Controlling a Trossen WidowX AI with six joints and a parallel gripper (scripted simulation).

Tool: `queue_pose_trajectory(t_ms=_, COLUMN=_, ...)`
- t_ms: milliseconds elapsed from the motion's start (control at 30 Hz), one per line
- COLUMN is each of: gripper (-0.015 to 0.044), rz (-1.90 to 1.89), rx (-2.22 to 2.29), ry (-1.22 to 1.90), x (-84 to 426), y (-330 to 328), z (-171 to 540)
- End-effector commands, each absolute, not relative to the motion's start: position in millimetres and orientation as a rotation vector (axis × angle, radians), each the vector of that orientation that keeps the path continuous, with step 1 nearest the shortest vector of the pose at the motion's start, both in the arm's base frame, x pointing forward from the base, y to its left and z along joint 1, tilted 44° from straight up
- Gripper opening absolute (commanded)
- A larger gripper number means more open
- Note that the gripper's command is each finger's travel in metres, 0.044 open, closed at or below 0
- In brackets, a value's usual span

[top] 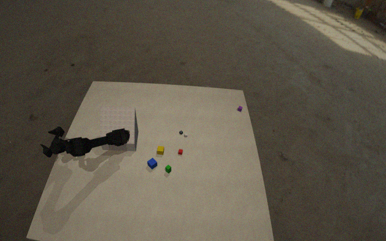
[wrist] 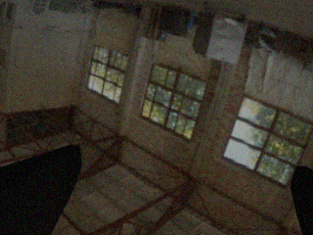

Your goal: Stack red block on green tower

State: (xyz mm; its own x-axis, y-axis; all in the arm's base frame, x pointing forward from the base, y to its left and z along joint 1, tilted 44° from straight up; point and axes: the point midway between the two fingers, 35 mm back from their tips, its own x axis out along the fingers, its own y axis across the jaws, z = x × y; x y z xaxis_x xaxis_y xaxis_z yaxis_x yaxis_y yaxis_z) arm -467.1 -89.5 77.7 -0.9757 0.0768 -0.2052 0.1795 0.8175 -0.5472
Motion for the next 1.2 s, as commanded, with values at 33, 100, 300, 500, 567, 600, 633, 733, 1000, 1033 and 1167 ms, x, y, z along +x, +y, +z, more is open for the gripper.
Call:
queue_pose_trajectory(t_ms=33, gripper=0.0440, rz=-1.056, rx=0.097, ry=2.770, x=-466, y=-122, z=97)
queue_pose_trajectory(t_ms=100, gripper=0.0440, rz=-1.123, rx=0.058, ry=2.740, x=-464, y=-135, z=104)
queue_pose_trajectory(t_ms=300, gripper=0.0440, rz=-1.315, rx=-0.057, ry=2.630, x=-456, y=-173, z=127)
queue_pose_trajectory(t_ms=500, gripper=0.0440, rz=-1.490, rx=-0.165, ry=2.490, x=-443, y=-211, z=150)
queue_pose_trajectory(t_ms=567, gripper=0.0440, rz=-1.547, rx=-0.200, ry=2.435, x=-438, y=-223, z=158)
queue_pose_trajectory(t_ms=600, gripper=0.0440, rz=-1.575, rx=-0.217, ry=2.406, x=-435, y=-230, z=163)
queue_pose_trajectory(t_ms=633, gripper=0.0440, rz=-1.602, rx=-0.234, ry=2.376, x=-431, y=-236, z=167)
queue_pose_trajectory(t_ms=733, gripper=0.0440, rz=-1.678, rx=-0.282, ry=2.283, x=-421, y=-254, z=180)
queue_pose_trajectory(t_ms=1000, gripper=0.0440, rz=-1.848, rx=-0.389, ry=2.013, x=-389, y=-300, z=214)
queue_pose_trajectory(t_ms=1033, gripper=0.0440, rz=-1.865, rx=-0.400, ry=1.977, x=-384, y=-305, z=218)
queue_pose_trajectory(t_ms=1167, gripper=0.0440, rz=-1.928, rx=-0.439, ry=1.831, x=-365, y=-324, z=236)
